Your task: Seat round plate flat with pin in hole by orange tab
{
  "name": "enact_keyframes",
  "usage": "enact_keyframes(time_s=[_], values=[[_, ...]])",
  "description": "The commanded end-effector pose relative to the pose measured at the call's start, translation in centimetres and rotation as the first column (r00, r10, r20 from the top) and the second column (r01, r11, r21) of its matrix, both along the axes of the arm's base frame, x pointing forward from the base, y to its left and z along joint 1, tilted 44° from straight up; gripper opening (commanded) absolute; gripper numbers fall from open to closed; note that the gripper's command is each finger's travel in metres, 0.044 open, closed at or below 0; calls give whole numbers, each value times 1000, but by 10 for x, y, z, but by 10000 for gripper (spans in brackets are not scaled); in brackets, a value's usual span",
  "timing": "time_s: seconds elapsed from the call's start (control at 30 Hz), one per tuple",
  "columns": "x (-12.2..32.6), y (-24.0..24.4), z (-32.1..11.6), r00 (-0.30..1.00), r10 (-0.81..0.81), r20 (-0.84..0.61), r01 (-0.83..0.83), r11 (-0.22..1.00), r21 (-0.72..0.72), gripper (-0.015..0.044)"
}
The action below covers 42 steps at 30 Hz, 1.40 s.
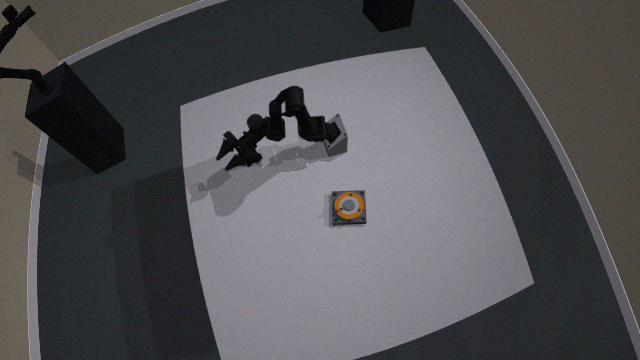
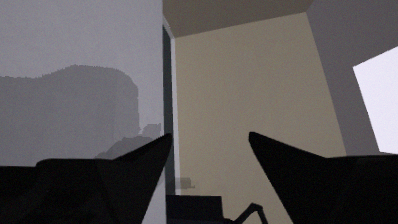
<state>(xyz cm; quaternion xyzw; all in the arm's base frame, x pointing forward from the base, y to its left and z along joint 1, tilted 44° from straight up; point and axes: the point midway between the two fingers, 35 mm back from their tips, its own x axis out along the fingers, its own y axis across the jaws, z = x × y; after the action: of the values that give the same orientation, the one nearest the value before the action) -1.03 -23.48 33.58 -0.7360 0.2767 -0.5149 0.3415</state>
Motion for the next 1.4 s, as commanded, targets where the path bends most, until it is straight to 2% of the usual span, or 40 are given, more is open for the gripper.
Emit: enact_keyframes(time_s=[0.0, 0.23, 0.33, 0.47, 0.57, 0.73, 0.9, 1.03, 1.13, 1.27, 1.37], values=[[1, -1, 0, 1000, 8, 10, -8, 1000, 7, 374], [44, -54, -10, 900, 220, 377, -325, 915, 241, 190], [59, -65, -15, 861, 236, 449, -392, 872, 292, 111], [106, -85, -32, 756, 223, 615, -551, 726, 413, 6], [129, -88, -41, 717, 201, 667, -608, 650, 457, 0], [202, -78, -77, 646, 110, 755, -728, 386, 567, 0], [245, -62, -100, 638, -27, 769, -747, 218, 628, 0], [288, -29, -135, 685, -191, 703, -711, 36, 703, 0], [301, -15, -147, 698, -247, 672, -696, -16, 718, 0], [321, 25, -188, 756, -386, 529, -611, -126, 781, 0], [326, 44, -202, 793, -408, 453, -551, -162, 819, 0]])
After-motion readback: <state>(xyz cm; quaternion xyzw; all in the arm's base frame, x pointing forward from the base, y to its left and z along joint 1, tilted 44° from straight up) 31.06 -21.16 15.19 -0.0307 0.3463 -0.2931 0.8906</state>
